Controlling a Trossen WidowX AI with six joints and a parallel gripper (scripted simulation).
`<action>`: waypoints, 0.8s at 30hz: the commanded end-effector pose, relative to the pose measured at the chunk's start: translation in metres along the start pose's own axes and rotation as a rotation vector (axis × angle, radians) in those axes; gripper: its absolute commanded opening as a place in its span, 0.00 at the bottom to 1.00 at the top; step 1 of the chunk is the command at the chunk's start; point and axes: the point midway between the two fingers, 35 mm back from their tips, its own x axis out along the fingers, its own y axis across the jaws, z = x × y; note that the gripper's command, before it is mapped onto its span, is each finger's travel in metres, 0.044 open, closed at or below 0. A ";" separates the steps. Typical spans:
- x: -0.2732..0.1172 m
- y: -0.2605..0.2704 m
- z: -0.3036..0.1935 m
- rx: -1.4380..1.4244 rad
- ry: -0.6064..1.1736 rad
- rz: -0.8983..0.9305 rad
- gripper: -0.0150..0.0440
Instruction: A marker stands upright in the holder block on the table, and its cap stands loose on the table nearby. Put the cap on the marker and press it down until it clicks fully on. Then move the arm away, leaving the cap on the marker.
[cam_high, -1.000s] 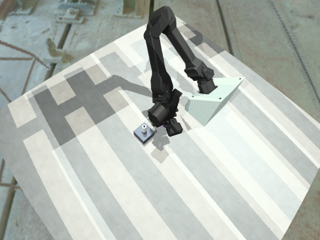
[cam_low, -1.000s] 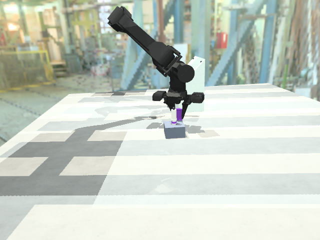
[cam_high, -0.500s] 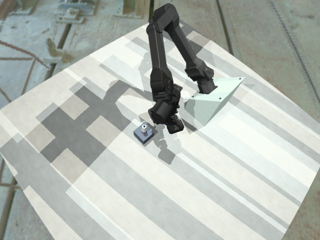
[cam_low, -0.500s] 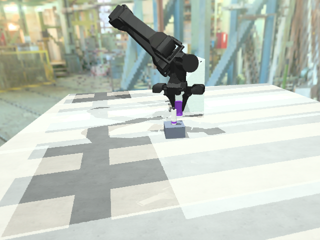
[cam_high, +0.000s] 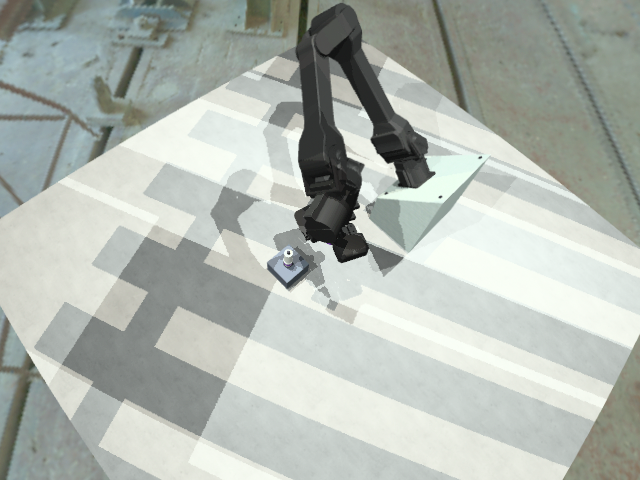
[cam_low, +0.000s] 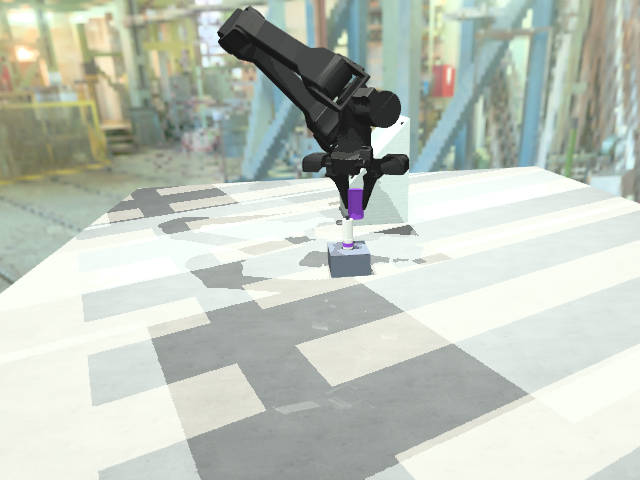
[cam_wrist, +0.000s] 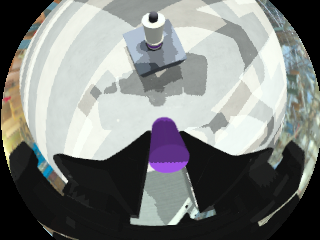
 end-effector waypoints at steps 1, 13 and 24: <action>-0.005 0.002 0.008 0.007 0.001 0.004 0.25; -0.018 0.007 0.034 0.008 0.000 0.004 0.25; -0.030 0.011 0.057 0.009 -0.001 0.005 0.25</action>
